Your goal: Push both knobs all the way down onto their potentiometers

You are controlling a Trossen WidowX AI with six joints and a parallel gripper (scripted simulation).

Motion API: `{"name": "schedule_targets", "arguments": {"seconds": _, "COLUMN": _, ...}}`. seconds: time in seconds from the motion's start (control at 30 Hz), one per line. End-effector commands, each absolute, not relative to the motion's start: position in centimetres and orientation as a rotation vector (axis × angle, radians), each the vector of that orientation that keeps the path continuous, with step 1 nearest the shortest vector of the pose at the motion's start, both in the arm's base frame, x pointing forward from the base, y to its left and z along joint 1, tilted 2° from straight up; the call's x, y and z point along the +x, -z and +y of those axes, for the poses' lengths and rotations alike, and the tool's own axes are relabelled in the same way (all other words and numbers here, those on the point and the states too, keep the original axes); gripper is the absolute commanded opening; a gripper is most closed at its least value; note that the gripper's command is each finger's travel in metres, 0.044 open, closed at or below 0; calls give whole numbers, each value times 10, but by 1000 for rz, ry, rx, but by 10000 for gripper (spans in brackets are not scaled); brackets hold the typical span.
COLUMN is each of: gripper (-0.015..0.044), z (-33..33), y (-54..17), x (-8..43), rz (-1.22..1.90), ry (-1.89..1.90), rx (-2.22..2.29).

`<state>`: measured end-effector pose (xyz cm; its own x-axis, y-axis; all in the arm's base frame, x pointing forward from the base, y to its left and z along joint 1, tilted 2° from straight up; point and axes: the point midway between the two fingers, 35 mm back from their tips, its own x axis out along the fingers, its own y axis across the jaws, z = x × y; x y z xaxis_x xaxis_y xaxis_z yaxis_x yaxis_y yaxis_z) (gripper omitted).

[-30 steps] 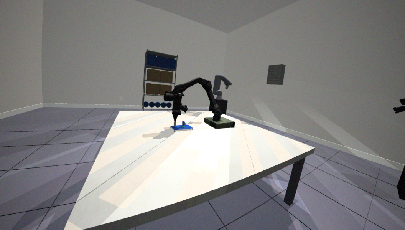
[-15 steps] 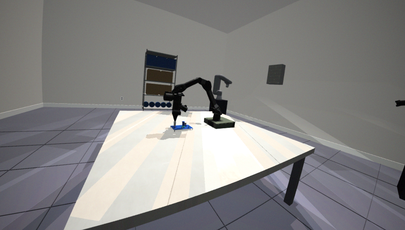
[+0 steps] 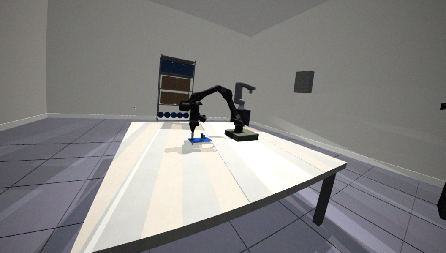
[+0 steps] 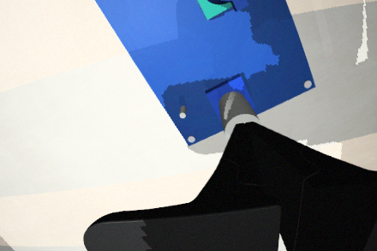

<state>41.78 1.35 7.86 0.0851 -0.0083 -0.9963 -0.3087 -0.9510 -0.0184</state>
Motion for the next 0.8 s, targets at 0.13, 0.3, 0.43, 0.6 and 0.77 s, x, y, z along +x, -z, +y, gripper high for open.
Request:
{"name": "schedule_targets", "arguments": {"seconds": 0.13, "gripper": 0, "z": 13, "y": -86, "x": 418, "rz": 320, "ry": -1968, "rx": -2133}}
{"name": "schedule_targets", "arguments": {"seconds": 0.3, "gripper": 0, "z": 13, "y": -94, "x": 417, "rz": 320, "ry": -1968, "rx": -2133}}
{"name": "schedule_targets", "arguments": {"seconds": 0.43, "gripper": 53, "z": 14, "y": -91, "x": 418, "rz": 321, "ry": -1966, "rx": -2131}}
{"name": "schedule_targets", "arguments": {"seconds": 0.6, "gripper": 184, "z": 14, "y": -91, "x": 418, "rz": 321, "ry": -1966, "rx": -2131}}
{"name": "schedule_targets", "arguments": {"seconds": 0.77, "gripper": 315, "z": 14, "y": -101, "x": 391, "rz": 321, "ry": -1969, "rx": -2129}}
